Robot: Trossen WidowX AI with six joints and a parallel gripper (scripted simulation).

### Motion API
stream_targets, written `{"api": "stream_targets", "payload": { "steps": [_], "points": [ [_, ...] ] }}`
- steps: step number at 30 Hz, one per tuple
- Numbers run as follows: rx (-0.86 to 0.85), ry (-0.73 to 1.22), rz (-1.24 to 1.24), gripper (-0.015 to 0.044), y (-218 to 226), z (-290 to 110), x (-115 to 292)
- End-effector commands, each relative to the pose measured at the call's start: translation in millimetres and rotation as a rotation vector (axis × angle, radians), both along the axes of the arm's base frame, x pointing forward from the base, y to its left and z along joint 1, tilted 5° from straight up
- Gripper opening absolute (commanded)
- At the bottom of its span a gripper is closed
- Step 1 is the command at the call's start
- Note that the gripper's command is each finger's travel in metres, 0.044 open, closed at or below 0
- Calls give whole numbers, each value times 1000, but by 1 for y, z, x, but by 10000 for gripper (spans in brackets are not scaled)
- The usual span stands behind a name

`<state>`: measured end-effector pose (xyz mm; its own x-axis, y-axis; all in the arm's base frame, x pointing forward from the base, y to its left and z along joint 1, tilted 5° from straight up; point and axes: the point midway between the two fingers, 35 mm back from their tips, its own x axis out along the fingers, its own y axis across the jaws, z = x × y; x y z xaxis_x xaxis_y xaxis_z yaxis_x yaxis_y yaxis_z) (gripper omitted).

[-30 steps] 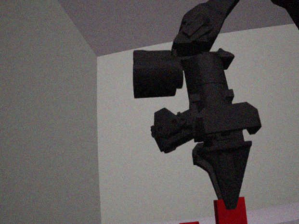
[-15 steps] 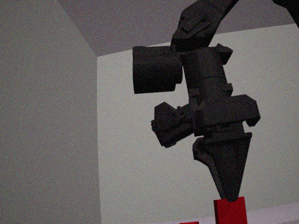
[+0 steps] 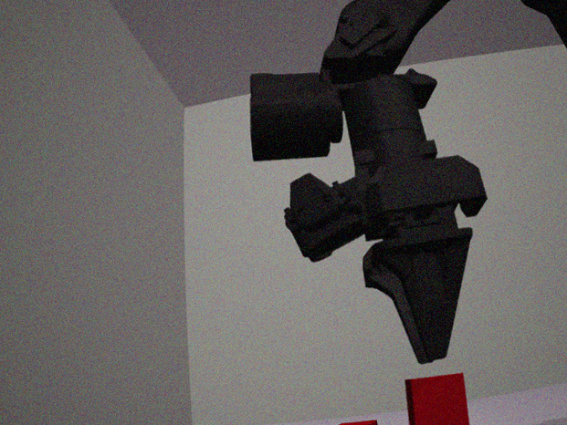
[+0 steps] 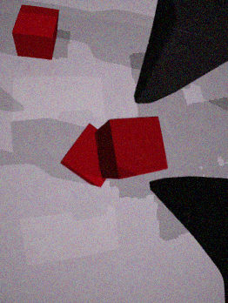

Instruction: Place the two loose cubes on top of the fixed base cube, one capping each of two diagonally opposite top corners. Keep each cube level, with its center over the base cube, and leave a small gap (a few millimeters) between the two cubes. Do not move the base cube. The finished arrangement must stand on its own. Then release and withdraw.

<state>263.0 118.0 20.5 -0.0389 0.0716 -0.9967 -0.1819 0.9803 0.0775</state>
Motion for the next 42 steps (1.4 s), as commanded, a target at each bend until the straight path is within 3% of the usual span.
{"api": "stream_targets", "payload": {
  "steps": [1,8,10,42],
  "points": [
    [5,-13,5,205,0,8,2],
    [5,-13,5,205,0,8,2],
    [3,-9,27,258,-2,6,3],
    [29,-108,1354,265,-109,43,76]
  ]
}}
